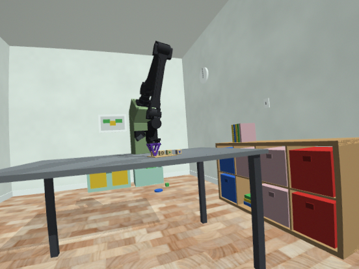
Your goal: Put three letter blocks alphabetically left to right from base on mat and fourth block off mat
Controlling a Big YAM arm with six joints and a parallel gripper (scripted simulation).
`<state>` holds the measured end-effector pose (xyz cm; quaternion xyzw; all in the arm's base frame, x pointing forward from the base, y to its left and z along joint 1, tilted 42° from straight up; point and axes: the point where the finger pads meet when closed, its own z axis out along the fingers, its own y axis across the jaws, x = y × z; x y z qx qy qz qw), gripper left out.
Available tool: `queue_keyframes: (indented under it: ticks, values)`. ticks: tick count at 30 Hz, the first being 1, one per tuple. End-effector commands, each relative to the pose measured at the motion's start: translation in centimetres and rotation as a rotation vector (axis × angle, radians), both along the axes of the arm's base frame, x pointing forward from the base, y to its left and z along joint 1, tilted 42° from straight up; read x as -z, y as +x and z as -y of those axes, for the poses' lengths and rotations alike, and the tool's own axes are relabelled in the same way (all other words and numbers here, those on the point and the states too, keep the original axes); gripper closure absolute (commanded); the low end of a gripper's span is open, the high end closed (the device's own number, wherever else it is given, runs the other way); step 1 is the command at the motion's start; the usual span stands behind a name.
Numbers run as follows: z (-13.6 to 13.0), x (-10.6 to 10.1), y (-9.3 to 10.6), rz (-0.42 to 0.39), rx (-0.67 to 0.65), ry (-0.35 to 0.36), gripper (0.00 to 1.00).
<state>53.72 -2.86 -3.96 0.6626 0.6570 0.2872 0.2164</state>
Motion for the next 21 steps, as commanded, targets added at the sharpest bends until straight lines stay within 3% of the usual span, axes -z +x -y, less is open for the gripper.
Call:
queue_keyframes:
  ticks: [1,9,10,21]
  values:
    - [-0.32,0.07,0.26,0.005,0.003,0.003,0.55]
    - [-0.32,0.07,0.26,0.005,0.003,0.003,0.55]
    - [-0.32,0.07,0.26,0.005,0.003,0.003,0.43]
    - [-0.32,0.07,0.26,0.005,0.003,0.003,0.43]
